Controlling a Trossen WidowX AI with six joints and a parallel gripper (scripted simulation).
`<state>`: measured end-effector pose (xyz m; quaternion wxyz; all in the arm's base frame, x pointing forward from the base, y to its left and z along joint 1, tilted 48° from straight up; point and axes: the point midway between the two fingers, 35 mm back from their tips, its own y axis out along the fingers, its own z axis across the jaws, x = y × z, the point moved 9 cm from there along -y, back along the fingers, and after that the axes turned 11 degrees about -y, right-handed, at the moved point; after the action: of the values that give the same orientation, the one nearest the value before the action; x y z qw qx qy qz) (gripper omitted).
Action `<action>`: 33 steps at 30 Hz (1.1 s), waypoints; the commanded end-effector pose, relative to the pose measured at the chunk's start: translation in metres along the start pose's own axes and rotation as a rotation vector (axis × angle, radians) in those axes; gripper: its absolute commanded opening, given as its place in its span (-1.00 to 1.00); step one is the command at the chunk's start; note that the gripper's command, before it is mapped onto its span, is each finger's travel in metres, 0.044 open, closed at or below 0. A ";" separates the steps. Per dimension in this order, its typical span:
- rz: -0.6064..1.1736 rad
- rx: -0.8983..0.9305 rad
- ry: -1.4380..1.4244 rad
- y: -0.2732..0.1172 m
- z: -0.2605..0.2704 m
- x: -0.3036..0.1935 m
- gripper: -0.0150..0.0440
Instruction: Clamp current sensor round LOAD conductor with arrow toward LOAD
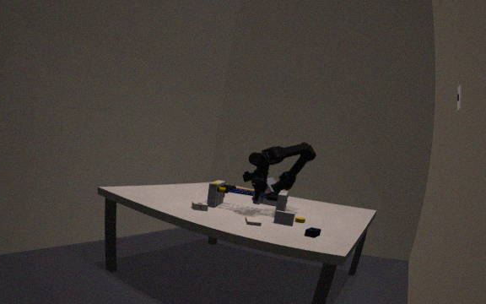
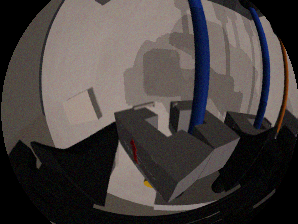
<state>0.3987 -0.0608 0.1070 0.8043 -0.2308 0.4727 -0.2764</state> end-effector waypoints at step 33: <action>-0.003 0.001 -0.010 0.000 0.001 0.001 -0.49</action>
<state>0.3988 -0.0607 0.1070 0.8044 -0.2309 0.4726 -0.2763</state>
